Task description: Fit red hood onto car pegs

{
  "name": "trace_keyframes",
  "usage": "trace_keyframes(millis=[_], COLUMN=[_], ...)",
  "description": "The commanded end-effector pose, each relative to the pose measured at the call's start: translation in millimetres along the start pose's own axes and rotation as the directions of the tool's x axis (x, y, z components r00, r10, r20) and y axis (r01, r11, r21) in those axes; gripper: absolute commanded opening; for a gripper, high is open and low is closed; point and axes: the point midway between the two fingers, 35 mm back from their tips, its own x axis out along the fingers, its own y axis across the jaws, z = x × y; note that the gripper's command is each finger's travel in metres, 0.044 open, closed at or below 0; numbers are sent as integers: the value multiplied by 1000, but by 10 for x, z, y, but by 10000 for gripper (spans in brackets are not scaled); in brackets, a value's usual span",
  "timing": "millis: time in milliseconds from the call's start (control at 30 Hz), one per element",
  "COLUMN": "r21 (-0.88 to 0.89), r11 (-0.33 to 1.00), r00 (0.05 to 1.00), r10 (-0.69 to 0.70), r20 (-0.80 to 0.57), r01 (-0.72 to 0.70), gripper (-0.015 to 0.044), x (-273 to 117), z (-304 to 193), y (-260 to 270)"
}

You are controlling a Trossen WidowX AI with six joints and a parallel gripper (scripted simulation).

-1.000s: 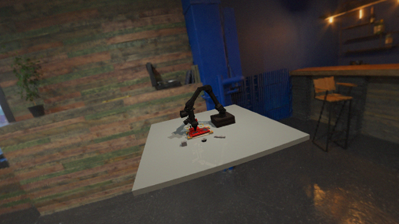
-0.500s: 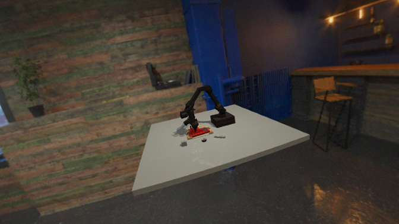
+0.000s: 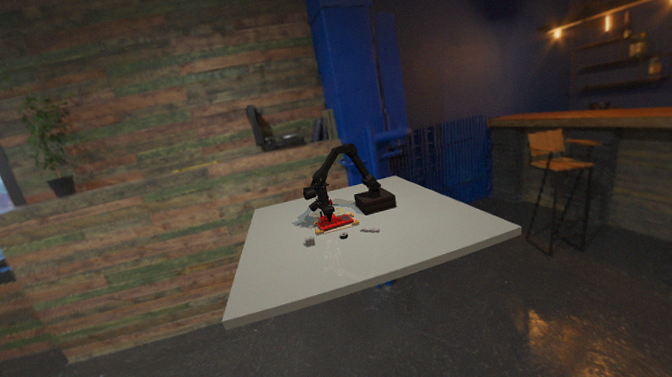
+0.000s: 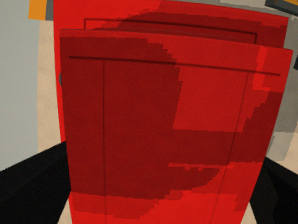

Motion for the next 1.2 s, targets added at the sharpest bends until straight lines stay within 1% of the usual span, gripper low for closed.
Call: trace_keyframes(millis=[0, 300, 1167], r21=[0, 0, 0], r11=[1000, 1000, 1000], r00=[1000, 1000, 1000], r10=[0, 0, -1], r20=[4, 4, 7], r01=[0, 0, 1], gripper=[0, 0, 0], x=[-33, -62, 21], z=[10, 8, 5], y=[2, 2, 4])
